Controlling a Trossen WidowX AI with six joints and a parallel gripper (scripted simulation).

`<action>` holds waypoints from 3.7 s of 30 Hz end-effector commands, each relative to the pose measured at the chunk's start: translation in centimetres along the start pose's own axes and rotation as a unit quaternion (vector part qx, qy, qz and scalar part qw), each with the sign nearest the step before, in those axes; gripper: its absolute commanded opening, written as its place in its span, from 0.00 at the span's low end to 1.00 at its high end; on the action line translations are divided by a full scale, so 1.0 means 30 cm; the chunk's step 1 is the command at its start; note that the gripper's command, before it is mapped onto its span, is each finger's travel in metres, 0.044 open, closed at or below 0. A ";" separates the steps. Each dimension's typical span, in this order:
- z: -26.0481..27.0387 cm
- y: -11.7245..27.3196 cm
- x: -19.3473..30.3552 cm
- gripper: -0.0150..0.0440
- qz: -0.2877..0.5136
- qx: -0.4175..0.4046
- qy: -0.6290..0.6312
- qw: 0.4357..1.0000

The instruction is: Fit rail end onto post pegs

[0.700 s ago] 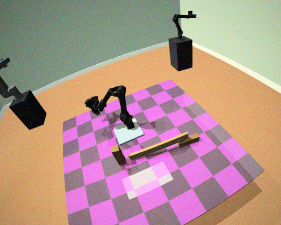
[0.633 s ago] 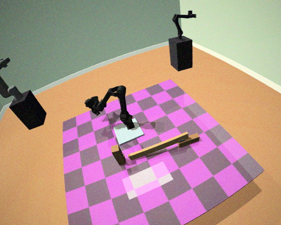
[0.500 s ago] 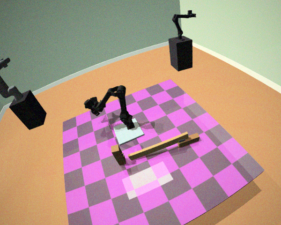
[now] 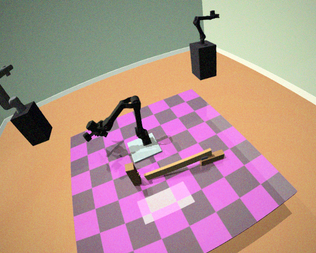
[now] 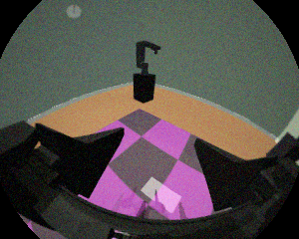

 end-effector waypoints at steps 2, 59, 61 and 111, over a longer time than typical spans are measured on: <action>0.134 0.131 0.004 1.00 0.021 -0.125 0.090 0.988; -0.161 1.533 0.483 1.00 -0.268 -0.537 0.727 -0.334; -0.158 1.542 0.486 1.00 -0.269 -0.534 0.725 -0.343; -0.151 1.481 0.698 1.00 -0.269 -0.534 0.725 -0.343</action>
Point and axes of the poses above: the point midway between the two fingers, 35 mm back from their tips, its own y axis back along the fingers, its own z axis across the jaws, x = y × z, the point moved 10 cm from there along y, back along the fingers, and after that the axes turned 3 degrees about y, right-handed, at the moved point
